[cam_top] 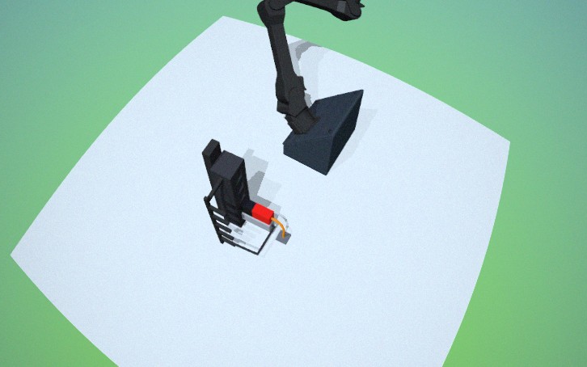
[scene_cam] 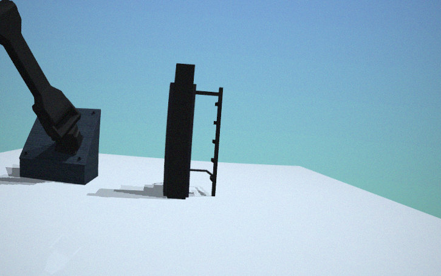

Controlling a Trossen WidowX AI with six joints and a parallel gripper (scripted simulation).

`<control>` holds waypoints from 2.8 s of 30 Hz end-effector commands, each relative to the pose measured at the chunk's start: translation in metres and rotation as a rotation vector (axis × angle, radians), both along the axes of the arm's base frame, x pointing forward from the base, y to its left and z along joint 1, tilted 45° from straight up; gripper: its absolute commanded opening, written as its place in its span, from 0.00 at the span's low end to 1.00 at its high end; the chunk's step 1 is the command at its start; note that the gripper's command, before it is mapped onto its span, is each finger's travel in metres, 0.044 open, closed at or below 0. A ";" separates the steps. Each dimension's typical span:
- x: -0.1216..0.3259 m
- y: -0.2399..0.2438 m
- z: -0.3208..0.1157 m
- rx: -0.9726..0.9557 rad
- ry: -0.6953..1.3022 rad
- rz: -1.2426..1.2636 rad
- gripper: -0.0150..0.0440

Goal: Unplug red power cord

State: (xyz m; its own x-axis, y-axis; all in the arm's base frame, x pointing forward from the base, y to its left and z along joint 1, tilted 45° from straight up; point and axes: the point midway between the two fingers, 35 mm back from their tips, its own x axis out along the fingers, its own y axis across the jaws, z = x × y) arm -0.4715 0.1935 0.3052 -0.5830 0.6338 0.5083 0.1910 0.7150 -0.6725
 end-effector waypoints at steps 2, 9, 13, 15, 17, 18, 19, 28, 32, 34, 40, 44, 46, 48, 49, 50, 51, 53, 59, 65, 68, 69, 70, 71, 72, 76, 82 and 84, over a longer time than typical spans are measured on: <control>0.003 0.009 -0.001 0.002 -0.007 -0.016 0.84; 0.028 0.081 -0.025 -0.069 -0.083 -0.128 0.53; 0.049 0.127 -0.043 -0.150 -0.102 -0.195 0.53; 0.061 0.145 -0.051 -0.184 -0.105 -0.225 0.53; 0.068 0.157 -0.057 -0.209 -0.112 -0.244 0.53; 0.072 0.164 -0.061 -0.227 -0.118 -0.257 0.53; 0.078 0.173 -0.066 -0.249 -0.126 -0.273 0.53; 0.170 0.268 -0.134 -0.543 -0.178 -0.494 0.53; 0.224 0.297 -0.163 -0.661 -0.179 -0.584 0.53; 0.250 0.307 -0.176 -0.710 -0.176 -0.617 0.53; 0.317 0.325 -0.209 -0.873 -0.145 -0.748 0.53; 0.382 0.329 -0.237 -1.021 -0.095 -0.882 0.53; 0.412 0.327 -0.249 -1.087 -0.067 -0.945 0.53; 0.443 0.322 -0.261 -1.156 -0.034 -1.012 0.53; 0.459 0.319 -0.267 -1.192 -0.015 -1.047 0.53; 0.474 0.315 -0.273 -1.227 0.005 -1.083 0.53; 0.490 0.309 -0.279 -1.255 0.037 -1.119 0.53; 0.520 0.297 -0.290 -1.307 0.102 -1.192 0.53; 0.592 0.254 -0.317 -1.488 0.241 -1.396 0.53; 0.661 0.185 -0.340 -1.695 0.423 -1.644 0.53; 0.689 0.143 -0.347 -1.797 0.530 -1.776 0.53; 0.697 0.128 -0.348 -1.829 0.567 -1.820 0.53; 0.704 0.114 -0.349 -1.861 0.604 -1.864 0.53; 0.710 0.098 -0.350 -1.895 0.644 -1.911 0.53; 0.717 0.082 -0.350 -1.929 0.686 -1.959 0.53; 0.733 0.018 -0.346 -2.057 0.854 -2.148 0.53; 0.739 -0.063 -0.330 -2.219 1.079 -2.392 0.53; 0.739 -0.065 -0.329 -2.225 1.087 -2.401 0.53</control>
